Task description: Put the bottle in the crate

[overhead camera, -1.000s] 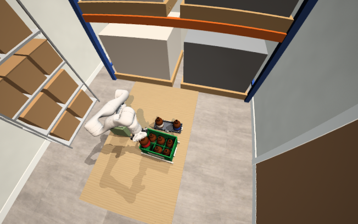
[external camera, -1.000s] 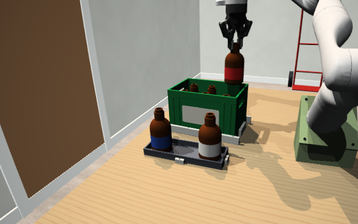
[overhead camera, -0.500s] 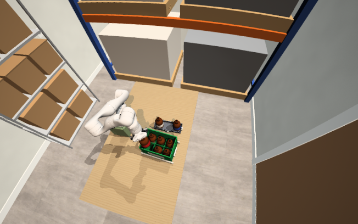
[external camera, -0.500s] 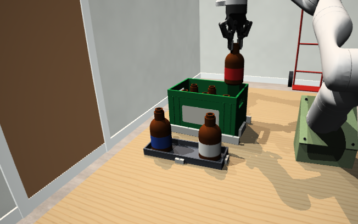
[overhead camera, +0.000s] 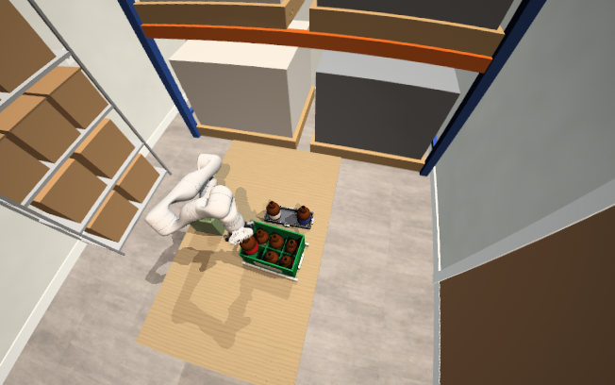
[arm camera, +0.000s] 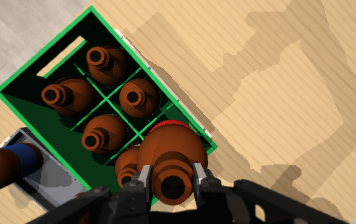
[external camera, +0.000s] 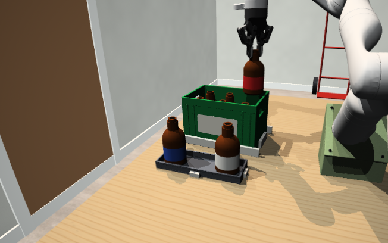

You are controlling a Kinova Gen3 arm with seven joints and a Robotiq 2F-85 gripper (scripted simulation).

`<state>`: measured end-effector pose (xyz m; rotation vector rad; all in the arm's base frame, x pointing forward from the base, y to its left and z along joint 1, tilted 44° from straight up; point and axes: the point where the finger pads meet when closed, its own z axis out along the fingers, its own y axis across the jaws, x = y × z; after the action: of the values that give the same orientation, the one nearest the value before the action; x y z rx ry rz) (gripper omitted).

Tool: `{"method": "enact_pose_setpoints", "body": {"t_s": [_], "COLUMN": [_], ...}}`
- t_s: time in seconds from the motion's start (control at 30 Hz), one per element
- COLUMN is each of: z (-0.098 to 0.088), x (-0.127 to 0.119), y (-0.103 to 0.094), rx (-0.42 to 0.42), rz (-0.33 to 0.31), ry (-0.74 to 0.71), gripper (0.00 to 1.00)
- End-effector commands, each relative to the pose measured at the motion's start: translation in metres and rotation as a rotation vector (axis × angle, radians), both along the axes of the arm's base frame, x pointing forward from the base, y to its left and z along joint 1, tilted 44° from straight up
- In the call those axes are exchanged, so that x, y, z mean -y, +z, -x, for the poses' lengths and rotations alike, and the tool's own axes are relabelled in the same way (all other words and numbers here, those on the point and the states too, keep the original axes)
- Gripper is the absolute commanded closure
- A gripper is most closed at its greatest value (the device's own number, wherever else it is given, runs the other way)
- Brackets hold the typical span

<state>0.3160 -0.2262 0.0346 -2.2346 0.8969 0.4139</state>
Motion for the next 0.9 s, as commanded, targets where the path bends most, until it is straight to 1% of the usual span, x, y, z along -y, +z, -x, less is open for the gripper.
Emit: {"method": "enact_pose_setpoints", "body": {"t_s": [0.0, 0.6, 0.87], "z": [0.001, 0.001, 0.001], "x": [-0.002, -0.015, -0.017], "y": [-0.002, -0.015, -0.018], "rx": [0.001, 0.001, 0.001], "rz": [-0.001, -0.001, -0.001], "ry": [0.0, 0.0, 0.0], "gripper": [1.0, 1.0, 1.0]}}
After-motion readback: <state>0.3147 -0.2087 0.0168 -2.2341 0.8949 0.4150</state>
